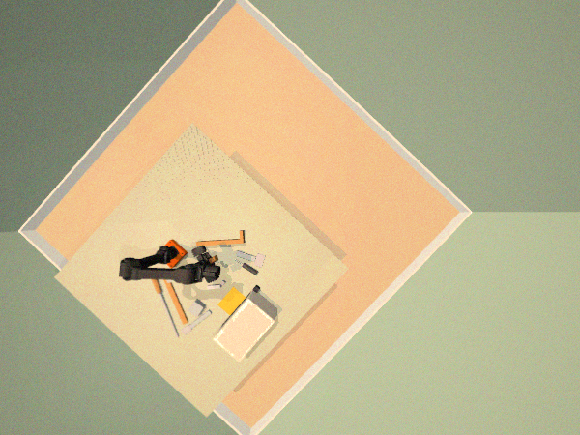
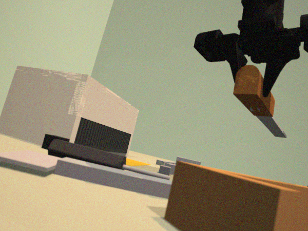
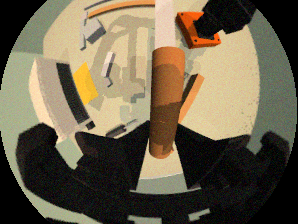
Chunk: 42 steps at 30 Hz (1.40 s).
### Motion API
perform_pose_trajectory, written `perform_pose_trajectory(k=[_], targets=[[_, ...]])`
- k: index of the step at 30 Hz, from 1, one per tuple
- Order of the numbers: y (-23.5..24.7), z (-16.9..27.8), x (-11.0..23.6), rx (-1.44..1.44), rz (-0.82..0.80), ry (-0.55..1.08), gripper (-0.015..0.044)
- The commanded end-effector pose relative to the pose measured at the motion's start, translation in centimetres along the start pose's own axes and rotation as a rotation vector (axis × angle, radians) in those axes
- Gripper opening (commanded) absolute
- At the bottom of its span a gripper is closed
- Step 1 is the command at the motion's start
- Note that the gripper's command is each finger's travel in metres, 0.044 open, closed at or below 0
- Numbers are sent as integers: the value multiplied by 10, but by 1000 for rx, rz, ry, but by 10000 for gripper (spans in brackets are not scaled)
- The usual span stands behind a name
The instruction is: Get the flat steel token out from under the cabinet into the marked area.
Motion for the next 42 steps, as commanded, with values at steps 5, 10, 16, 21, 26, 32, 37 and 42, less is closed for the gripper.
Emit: perform_pose_trajectory(k=[5,10,16,21,26,32,37,42], targets=[[0,0,2,66,-8,-3,0],[0,0,2,106,-8,-4,0],[0,0,2,154,-8,-4,0],[0,0,2,194,-8,-4,0],[0,0,2,234,-8,-4,0],[0,0,2,281,-8,-4,0],[0,0,2,321,-8,-4,0],[-1,1,2,360,-8,-5,0]])
Point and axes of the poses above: the point midway between the two fingers, 35 mm back from their tips, its own x axis back along the fingers, its own y axis across the jaws, z = x × y, the point moved 5 cm from there along x, back along the fingers, and after that the axes turned 8 degrees about x, right-handed, at the moved point
